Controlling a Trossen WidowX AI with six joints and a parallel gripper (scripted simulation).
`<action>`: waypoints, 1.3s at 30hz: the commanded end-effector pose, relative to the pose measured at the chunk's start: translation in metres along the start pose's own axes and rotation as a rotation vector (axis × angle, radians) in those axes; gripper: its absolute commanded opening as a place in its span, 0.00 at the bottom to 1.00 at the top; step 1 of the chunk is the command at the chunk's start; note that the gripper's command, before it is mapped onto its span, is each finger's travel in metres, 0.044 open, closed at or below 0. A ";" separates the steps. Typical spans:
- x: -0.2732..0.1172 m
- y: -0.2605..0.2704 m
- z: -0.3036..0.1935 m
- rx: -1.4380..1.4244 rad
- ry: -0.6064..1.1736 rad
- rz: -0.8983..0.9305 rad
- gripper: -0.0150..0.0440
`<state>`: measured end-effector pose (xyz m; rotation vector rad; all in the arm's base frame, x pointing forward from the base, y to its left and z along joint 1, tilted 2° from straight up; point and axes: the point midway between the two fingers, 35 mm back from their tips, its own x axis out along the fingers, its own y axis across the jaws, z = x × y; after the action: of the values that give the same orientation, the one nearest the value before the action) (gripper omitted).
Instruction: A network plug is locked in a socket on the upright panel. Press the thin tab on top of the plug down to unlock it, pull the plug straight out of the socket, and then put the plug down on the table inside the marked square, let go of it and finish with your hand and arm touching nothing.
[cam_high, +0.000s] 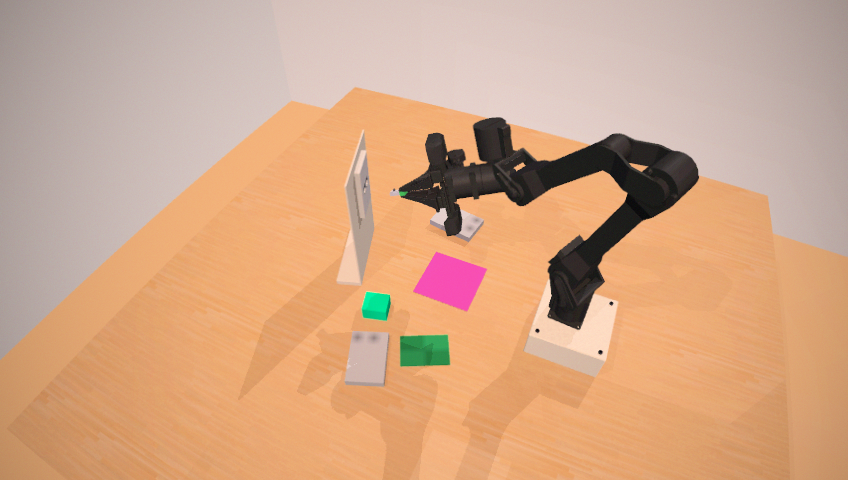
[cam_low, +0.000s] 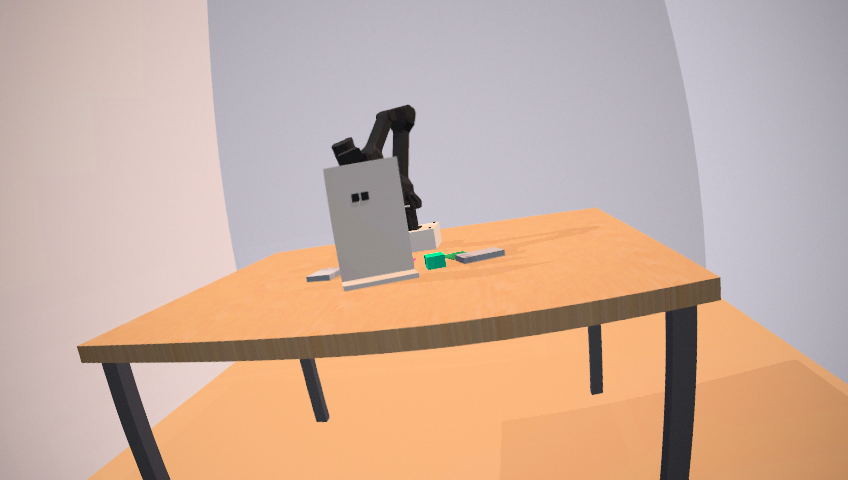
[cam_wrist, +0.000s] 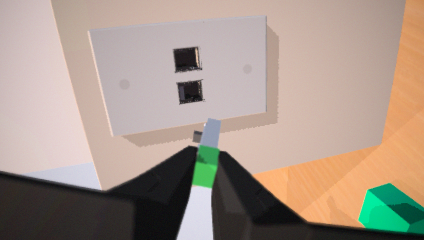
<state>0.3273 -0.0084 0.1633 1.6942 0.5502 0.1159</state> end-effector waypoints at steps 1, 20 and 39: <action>0.001 -0.019 -0.003 0.051 -0.070 -0.082 0.25; -0.025 -0.094 -0.017 0.086 -0.339 -0.443 0.25; -0.056 -0.128 -0.020 0.019 -0.475 -0.632 0.25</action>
<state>0.2351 -0.0001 0.0613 1.4306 0.6943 -0.7123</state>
